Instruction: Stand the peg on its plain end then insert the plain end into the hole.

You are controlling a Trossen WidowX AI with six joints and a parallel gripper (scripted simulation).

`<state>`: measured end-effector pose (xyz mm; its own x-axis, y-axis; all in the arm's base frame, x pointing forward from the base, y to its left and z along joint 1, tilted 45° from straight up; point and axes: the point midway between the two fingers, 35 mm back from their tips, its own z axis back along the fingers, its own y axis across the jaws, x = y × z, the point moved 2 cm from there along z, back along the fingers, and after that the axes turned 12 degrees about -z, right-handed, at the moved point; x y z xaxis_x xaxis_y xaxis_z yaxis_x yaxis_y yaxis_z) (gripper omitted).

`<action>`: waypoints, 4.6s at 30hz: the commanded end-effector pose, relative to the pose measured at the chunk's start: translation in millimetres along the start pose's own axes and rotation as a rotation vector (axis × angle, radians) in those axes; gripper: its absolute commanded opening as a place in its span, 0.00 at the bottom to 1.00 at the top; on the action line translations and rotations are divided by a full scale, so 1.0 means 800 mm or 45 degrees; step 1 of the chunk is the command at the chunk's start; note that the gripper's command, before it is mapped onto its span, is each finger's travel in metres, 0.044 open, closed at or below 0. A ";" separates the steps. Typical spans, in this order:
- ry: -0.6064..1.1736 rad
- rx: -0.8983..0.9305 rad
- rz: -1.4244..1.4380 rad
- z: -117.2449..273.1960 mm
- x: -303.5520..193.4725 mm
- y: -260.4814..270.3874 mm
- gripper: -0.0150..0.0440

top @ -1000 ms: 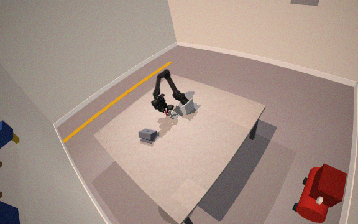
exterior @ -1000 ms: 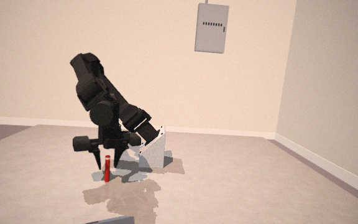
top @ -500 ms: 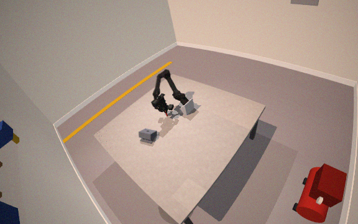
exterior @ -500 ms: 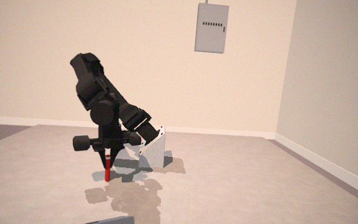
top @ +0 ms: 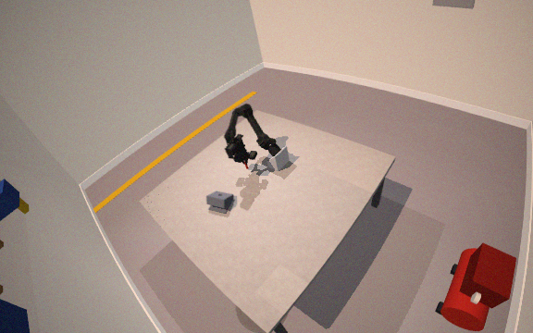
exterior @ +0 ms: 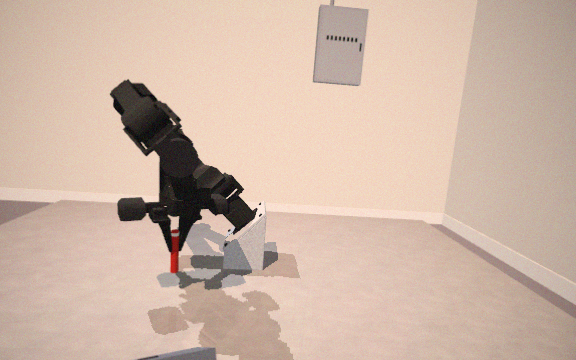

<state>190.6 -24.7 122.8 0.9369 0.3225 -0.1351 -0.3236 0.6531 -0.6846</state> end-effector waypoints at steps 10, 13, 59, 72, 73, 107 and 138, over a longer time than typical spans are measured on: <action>0.005 -0.011 -0.002 0.049 0.001 0.002 0.25; -0.002 -0.006 0.001 0.049 0.004 0.002 0.25; -0.384 0.106 0.122 0.068 0.122 -0.010 0.25; -0.506 0.094 0.157 0.077 0.157 -0.021 0.25; -0.515 0.093 0.160 0.078 0.159 -0.022 0.25; -0.716 0.027 0.217 0.073 0.230 -0.047 0.25; -0.737 0.015 0.206 0.028 0.263 -0.049 0.25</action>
<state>394.7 34.4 141.9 0.6551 0.7334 0.1812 -0.4538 0.5739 -0.6817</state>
